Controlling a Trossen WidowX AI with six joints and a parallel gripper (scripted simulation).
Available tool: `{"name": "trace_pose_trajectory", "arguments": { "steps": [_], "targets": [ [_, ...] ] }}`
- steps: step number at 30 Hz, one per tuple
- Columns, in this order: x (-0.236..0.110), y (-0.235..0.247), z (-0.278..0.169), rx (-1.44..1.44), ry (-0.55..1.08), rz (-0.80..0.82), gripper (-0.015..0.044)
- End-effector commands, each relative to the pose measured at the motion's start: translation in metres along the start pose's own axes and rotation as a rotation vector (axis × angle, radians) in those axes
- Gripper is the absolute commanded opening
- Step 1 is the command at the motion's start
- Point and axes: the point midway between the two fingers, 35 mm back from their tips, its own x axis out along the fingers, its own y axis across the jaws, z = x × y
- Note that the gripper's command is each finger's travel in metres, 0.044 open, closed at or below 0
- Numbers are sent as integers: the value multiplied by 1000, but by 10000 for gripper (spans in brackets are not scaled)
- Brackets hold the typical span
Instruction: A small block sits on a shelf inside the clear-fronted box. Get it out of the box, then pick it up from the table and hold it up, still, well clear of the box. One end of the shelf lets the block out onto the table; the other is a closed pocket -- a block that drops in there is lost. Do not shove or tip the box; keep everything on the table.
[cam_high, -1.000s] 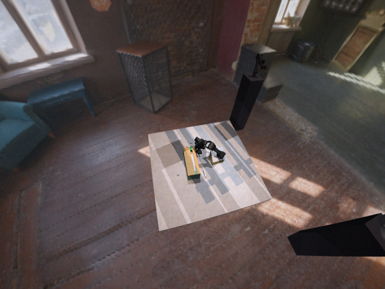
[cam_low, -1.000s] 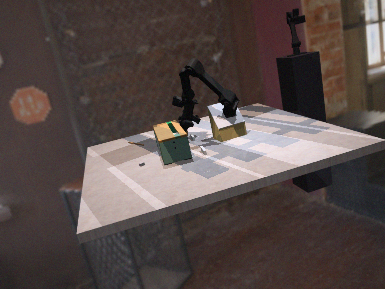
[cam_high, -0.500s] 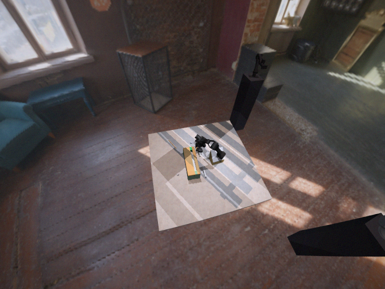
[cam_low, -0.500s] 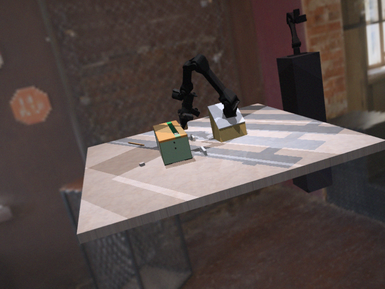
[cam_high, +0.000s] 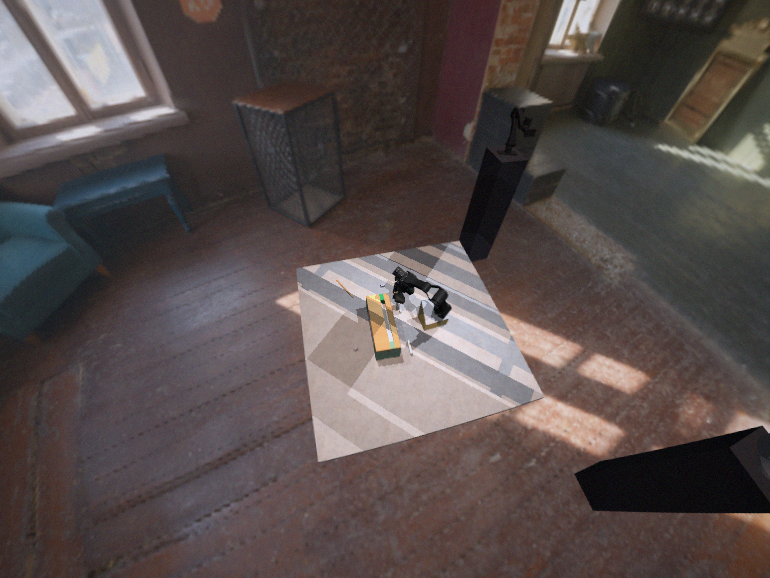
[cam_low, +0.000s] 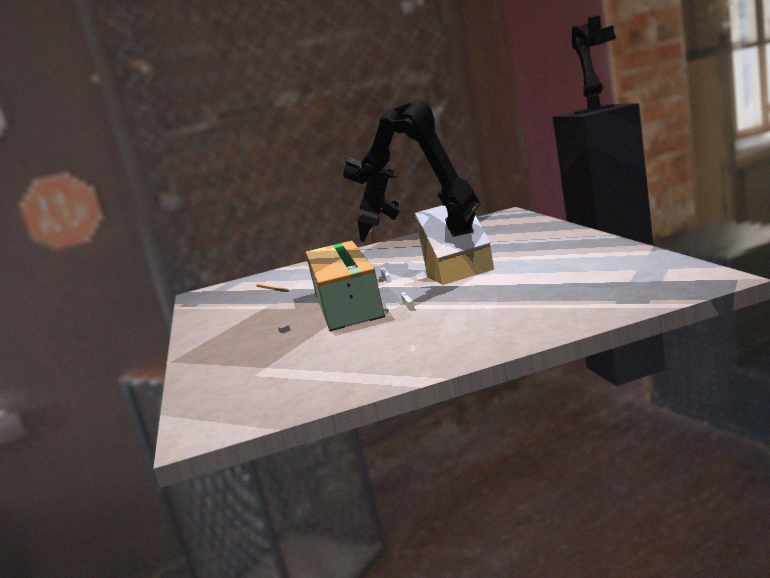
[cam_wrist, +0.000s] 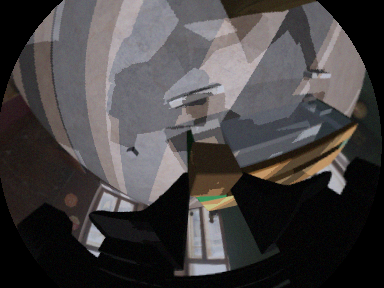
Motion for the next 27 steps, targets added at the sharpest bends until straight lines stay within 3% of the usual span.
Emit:
{"name": "trace_pose_trajectory", "arguments": {
  "steps": [1,12,27],
  "targets": [
    [-12,-5,0,67,6,24,0],
    [-46,-18,-1,238,45,87,0],
    [-46,-18,-1,241,46,87,0]
  ]
}}
